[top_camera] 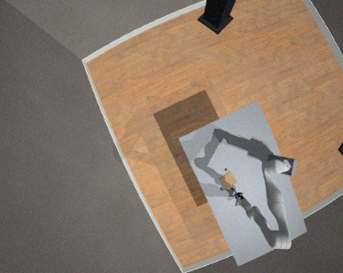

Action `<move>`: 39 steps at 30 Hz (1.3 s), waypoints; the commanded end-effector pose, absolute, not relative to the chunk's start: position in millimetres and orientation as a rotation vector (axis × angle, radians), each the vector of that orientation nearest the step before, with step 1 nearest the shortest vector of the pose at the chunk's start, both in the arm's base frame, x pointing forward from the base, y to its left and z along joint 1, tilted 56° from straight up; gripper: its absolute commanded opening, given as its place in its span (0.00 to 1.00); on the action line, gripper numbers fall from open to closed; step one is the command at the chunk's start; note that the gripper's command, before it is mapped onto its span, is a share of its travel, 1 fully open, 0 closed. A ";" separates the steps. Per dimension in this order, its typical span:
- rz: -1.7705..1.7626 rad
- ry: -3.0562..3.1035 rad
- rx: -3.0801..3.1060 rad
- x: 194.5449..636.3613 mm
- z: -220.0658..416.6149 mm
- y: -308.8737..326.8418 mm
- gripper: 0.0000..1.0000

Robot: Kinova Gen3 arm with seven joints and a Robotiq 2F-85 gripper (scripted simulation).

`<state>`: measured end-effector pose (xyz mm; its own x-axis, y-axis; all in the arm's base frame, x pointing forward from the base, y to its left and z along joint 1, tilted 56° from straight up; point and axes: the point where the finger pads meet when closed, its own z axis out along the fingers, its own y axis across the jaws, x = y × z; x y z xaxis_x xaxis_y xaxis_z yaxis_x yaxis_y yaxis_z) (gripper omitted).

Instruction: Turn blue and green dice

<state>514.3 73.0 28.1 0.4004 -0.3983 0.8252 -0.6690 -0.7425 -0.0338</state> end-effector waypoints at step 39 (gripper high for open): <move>1.266 -0.929 2.360 514.3 28.2 73.9 0.15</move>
